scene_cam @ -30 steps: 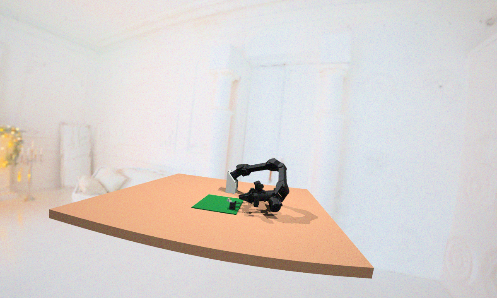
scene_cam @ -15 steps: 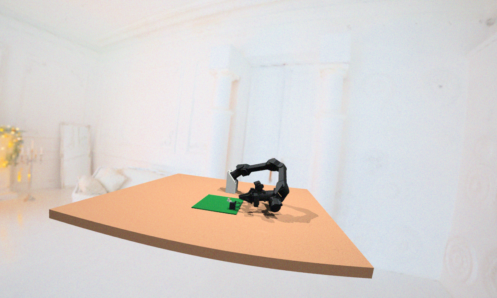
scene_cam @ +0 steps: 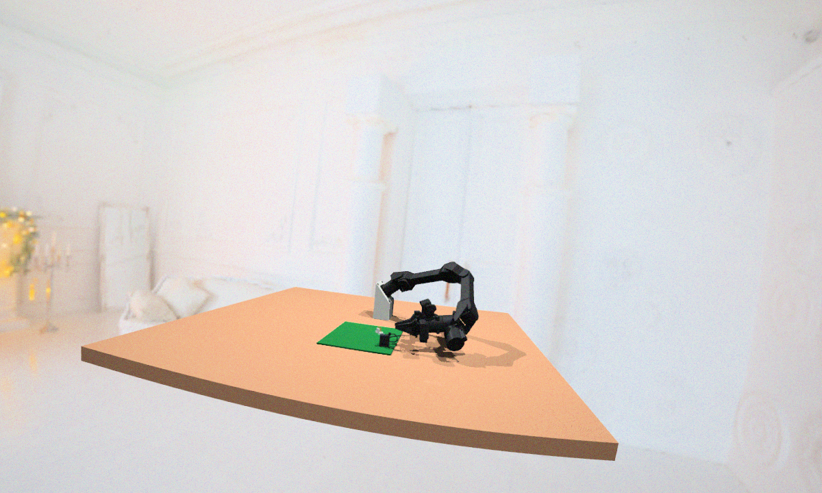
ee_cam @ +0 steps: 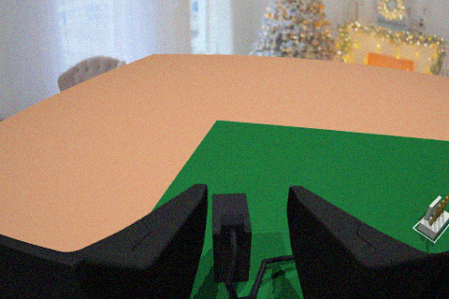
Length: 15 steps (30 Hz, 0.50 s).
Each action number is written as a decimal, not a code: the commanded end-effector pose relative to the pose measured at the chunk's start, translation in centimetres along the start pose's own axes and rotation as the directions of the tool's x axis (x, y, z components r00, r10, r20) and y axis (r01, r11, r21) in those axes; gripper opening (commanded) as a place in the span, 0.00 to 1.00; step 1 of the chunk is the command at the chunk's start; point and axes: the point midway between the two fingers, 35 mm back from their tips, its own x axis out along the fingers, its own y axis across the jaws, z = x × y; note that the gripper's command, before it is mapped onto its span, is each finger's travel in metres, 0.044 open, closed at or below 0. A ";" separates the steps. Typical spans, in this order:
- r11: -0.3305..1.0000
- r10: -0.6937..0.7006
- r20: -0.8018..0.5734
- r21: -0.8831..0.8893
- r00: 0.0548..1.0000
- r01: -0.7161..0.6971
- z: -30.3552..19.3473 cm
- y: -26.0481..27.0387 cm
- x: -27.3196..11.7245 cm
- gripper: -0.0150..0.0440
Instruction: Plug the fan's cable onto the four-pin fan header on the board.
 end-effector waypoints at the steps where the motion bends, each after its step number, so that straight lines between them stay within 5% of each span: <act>1: 0.997 0.034 -0.062 -0.061 0.998 -0.038 1.1 -0.4 -4.7 0.49; 11: 0.997 0.034 -0.062 -0.061 0.998 -0.038 1.1 -0.4 -4.7 0.49; 12: 1.000 -0.003 -0.003 0.000 1.000 0.003 0.0 0.0 0.0 0.54; 15: 0.999 -0.039 -0.041 -0.004 0.998 0.039 0.1 -0.2 0.6 0.67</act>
